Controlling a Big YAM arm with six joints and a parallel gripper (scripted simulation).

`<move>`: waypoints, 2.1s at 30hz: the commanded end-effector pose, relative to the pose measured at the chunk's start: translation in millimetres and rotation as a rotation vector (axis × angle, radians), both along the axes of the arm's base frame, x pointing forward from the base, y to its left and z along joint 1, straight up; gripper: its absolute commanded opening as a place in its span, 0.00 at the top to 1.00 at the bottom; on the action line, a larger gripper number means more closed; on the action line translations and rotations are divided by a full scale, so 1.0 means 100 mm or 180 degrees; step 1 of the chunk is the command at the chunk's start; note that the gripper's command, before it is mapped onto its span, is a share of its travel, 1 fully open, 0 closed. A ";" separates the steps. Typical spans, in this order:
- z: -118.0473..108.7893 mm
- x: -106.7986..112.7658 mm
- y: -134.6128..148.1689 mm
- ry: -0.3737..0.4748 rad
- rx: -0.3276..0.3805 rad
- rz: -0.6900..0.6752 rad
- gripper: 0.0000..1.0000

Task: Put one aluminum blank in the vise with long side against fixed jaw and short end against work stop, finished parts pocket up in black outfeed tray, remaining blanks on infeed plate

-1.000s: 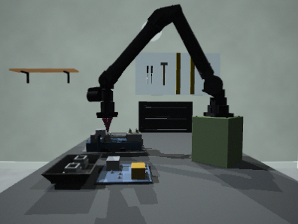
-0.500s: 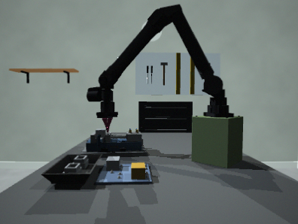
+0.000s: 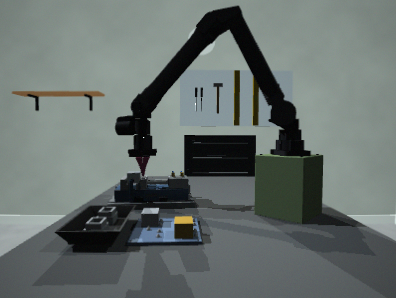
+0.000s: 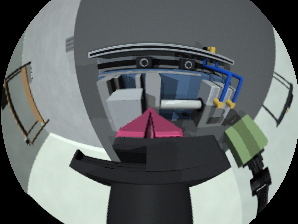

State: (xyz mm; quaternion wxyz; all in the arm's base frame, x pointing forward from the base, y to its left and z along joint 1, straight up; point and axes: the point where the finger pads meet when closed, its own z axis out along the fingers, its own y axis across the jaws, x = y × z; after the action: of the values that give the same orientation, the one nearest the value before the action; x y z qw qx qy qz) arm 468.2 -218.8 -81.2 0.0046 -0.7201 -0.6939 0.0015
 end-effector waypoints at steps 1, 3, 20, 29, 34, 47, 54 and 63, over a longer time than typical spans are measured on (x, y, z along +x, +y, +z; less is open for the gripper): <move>0.03 0.10 0.01 -0.0058 -0.0017 0.0042 1.00; 0.03 0.10 0.01 -0.0058 -0.0017 0.0042 1.00; 0.03 0.10 0.01 -0.0059 -0.0018 0.0042 1.00; 0.03 0.13 0.00 -0.0065 -0.0020 0.0042 1.00; 0.03 0.16 0.00 -0.0070 -0.0022 0.0042 1.00; 0.06 0.22 -0.02 -0.0077 -0.0026 0.0028 1.00; 0.05 0.22 -0.01 -0.0072 -0.0023 0.0022 1.00; 0.04 0.25 -0.02 -0.0068 -0.0021 0.0007 1.00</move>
State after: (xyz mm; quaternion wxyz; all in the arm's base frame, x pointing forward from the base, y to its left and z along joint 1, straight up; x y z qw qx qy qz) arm 472.9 -218.3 -82.0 0.0058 -0.7184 -0.6956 0.0020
